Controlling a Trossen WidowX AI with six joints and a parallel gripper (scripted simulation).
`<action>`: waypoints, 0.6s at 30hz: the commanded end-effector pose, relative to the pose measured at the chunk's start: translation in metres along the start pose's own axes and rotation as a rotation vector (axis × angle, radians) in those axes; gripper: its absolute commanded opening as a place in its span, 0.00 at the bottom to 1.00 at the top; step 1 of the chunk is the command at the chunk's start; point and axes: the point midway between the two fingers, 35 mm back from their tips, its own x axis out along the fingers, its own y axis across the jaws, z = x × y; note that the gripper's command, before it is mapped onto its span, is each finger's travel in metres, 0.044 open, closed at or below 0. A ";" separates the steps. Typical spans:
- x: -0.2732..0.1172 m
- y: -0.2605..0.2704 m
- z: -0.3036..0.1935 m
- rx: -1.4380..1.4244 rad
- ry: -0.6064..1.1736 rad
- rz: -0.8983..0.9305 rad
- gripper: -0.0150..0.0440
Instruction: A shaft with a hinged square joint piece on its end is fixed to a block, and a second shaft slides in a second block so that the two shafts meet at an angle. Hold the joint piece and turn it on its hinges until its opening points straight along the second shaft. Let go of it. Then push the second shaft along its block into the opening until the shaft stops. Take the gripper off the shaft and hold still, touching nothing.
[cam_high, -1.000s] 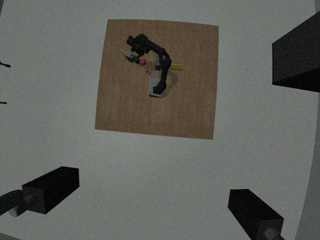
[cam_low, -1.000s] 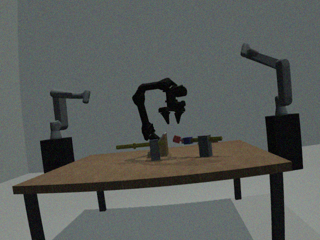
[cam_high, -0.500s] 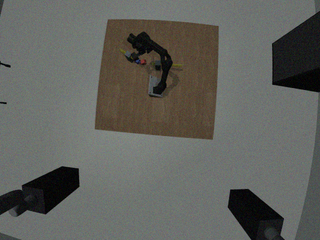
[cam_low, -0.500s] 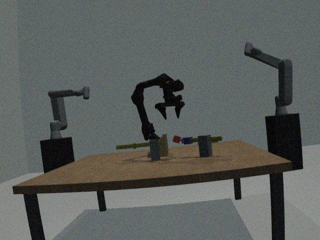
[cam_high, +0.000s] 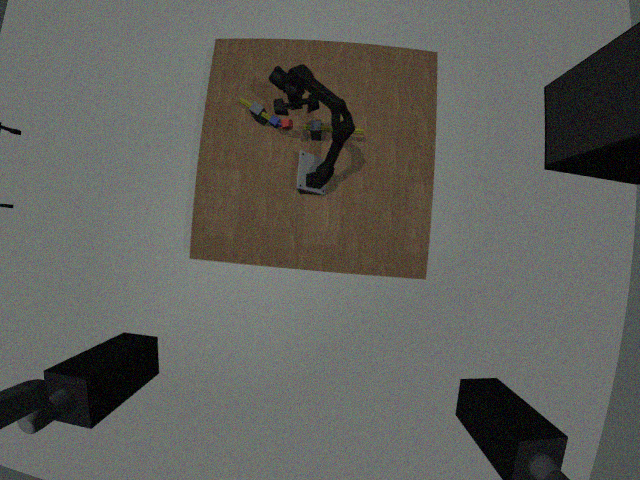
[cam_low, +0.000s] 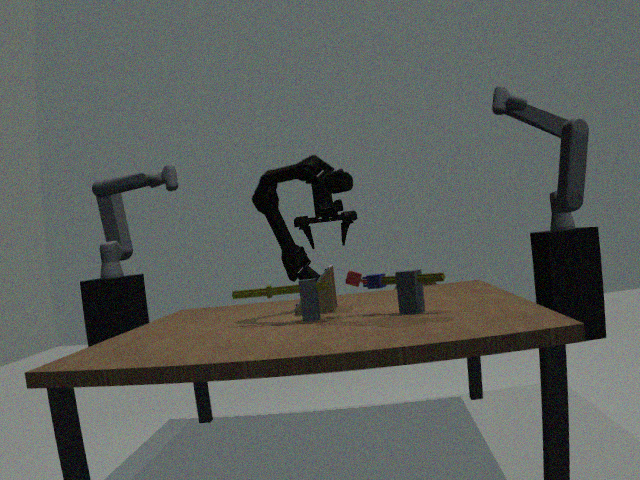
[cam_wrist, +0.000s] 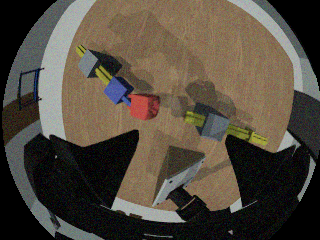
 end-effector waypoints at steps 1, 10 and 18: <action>0.008 -0.015 -0.002 0.132 0.013 -0.015 1.00; 0.010 -0.015 -0.003 0.179 0.014 -0.021 1.00; 0.016 -0.015 -0.002 0.402 0.013 -0.053 1.00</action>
